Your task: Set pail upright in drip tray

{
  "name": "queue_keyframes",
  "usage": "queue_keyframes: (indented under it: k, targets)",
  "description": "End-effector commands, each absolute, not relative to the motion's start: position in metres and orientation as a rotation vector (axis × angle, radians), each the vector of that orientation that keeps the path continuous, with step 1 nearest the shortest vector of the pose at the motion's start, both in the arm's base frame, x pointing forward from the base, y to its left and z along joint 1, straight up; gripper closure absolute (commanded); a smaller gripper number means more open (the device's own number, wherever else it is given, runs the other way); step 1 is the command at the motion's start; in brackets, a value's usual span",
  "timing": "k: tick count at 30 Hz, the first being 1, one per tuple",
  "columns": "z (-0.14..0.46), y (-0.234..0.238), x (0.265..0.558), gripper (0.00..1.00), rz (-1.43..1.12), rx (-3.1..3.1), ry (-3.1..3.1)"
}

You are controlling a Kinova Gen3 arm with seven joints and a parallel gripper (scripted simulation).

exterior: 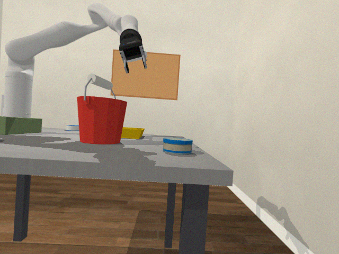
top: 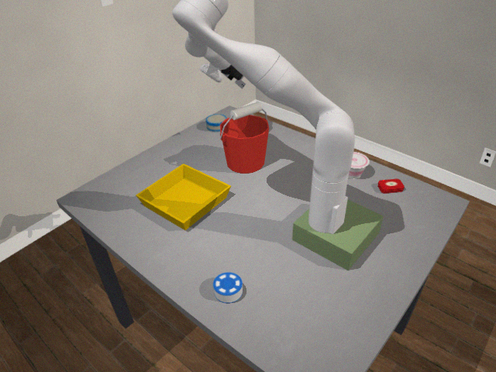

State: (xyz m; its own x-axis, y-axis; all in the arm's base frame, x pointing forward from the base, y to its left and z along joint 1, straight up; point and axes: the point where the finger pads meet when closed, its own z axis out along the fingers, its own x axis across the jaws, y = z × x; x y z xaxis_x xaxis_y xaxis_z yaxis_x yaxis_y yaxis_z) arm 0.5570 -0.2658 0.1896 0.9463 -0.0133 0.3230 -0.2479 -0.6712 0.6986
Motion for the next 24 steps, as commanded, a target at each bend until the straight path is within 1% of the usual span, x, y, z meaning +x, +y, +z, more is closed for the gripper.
queue_keyframes:
  k: [1,2,4,7,12,19,21,24]
  targets:
    - [0.183,-0.27,0.524,0.0,0.273,2.381,-0.279]
    - [0.181,-0.269,0.516,0.0,0.246,2.411,-0.303]
    - [0.181,-0.269,0.516,0.0,0.246,2.411,-0.303]
    - [0.178,-0.262,0.491,0.0,0.172,2.509,-0.366]
    - [0.179,-0.248,0.471,0.0,0.108,2.613,-0.415]
    - [0.189,-0.218,0.445,0.0,0.034,2.791,-0.46]
    - [0.189,-0.218,0.445,0.0,0.034,2.791,-0.46]
    - [0.202,-0.195,0.432,0.0,0.007,2.913,-0.465]
